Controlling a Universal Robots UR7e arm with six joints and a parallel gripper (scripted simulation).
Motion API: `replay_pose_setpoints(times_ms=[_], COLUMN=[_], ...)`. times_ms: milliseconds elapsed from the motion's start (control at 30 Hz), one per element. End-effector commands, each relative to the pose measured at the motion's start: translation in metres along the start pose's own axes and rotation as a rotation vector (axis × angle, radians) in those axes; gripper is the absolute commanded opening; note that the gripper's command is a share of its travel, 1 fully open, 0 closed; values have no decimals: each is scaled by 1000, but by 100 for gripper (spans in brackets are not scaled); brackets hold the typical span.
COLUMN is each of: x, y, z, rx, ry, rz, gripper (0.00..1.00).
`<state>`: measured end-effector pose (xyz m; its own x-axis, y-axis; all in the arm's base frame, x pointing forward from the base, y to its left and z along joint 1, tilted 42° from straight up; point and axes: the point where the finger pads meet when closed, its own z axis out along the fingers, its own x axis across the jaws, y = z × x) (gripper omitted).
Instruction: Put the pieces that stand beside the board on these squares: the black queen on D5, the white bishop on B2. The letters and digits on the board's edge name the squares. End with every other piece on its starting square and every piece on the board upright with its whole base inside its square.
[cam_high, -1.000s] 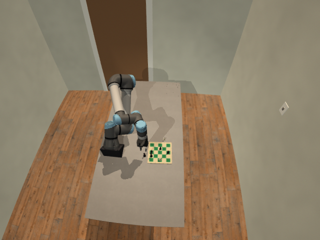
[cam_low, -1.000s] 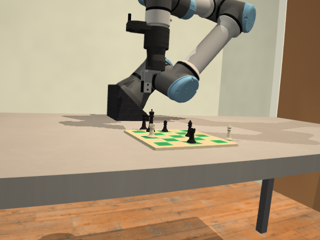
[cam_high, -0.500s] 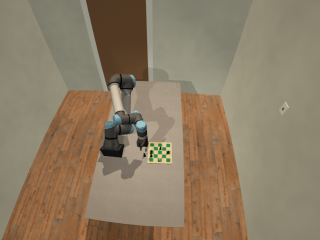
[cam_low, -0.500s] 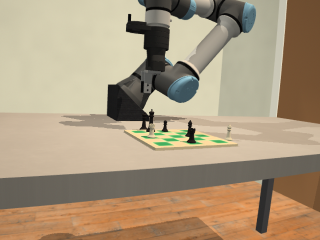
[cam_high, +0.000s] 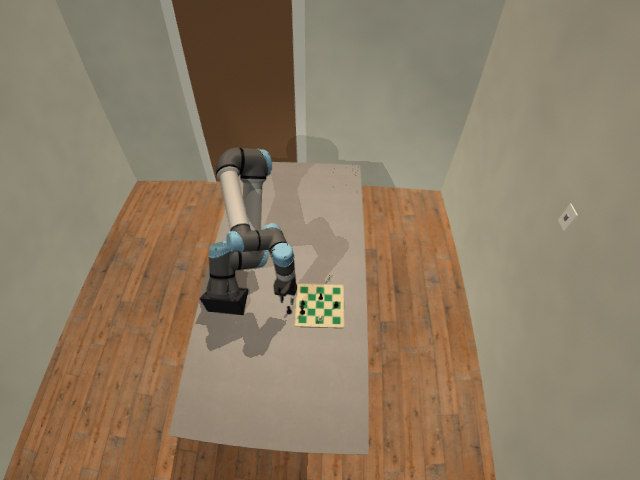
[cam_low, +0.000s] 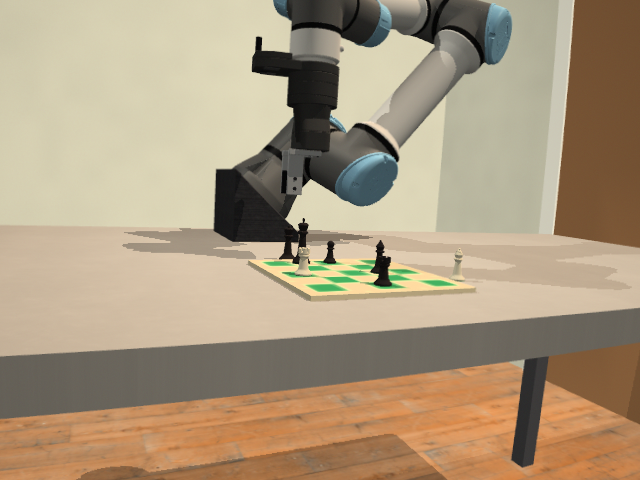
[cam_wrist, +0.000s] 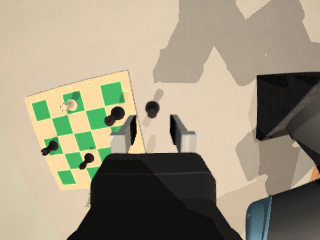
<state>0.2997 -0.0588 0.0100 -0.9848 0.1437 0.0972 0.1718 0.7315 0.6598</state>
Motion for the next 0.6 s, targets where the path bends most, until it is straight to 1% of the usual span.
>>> replay_pose_setpoints(times_ms=[0,567], x=[-1,-1], y=[0,0], z=[7,30], rx=[1,1], ry=[-1,-1], rz=[0,0], gripper=[79,79])
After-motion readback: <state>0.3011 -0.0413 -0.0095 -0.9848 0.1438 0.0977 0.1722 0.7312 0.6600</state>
